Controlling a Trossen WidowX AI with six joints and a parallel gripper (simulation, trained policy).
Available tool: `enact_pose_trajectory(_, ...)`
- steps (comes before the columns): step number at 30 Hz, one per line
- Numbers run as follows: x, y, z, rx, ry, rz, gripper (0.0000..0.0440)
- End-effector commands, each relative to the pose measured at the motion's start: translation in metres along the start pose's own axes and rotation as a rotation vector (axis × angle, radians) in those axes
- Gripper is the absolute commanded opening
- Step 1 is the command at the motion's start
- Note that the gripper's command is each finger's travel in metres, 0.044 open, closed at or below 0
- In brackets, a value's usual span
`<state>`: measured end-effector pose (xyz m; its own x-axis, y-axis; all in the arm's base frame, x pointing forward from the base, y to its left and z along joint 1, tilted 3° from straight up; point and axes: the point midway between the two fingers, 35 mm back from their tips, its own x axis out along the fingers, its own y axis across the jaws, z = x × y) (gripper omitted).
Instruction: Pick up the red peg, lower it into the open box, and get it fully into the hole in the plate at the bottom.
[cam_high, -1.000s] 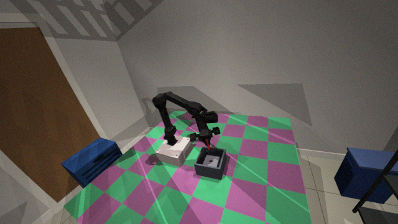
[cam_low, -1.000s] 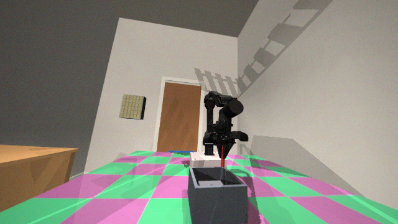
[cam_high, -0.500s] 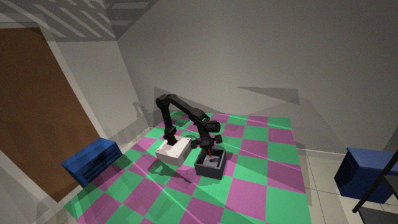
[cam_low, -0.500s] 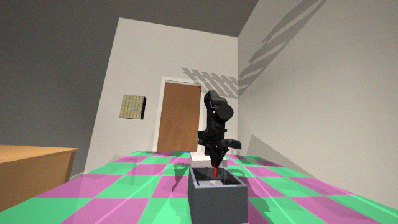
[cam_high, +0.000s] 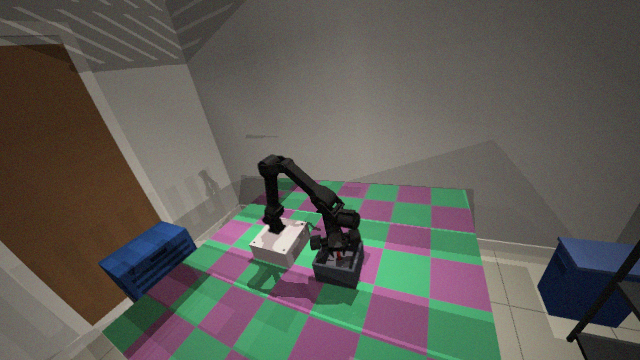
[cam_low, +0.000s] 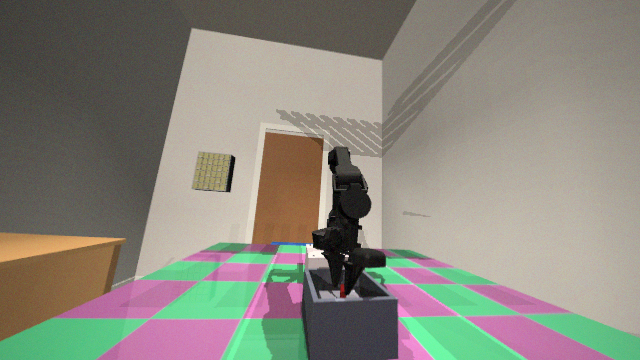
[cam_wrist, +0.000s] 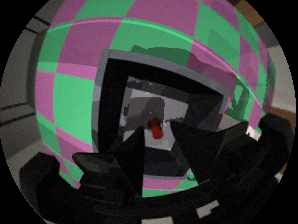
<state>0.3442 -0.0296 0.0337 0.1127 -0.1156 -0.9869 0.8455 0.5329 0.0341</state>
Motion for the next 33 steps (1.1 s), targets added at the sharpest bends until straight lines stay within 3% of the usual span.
enact_pose_trajectory(1, -0.001, 0.009, 0.012, -0.006, -0.013, 0.020, 0.0248)
enact_pose_trajectory(12, -0.001, 0.024, 0.043, -0.025, -0.053, 0.036, 0.0440)
enact_pose_trajectory(24, -0.012, 0.030, 0.089, 0.021, -0.156, 0.084, 0.0440)
enact_pose_trajectory(33, -0.014, 0.034, 0.102, 0.031, -0.183, 0.109, 0.0440)
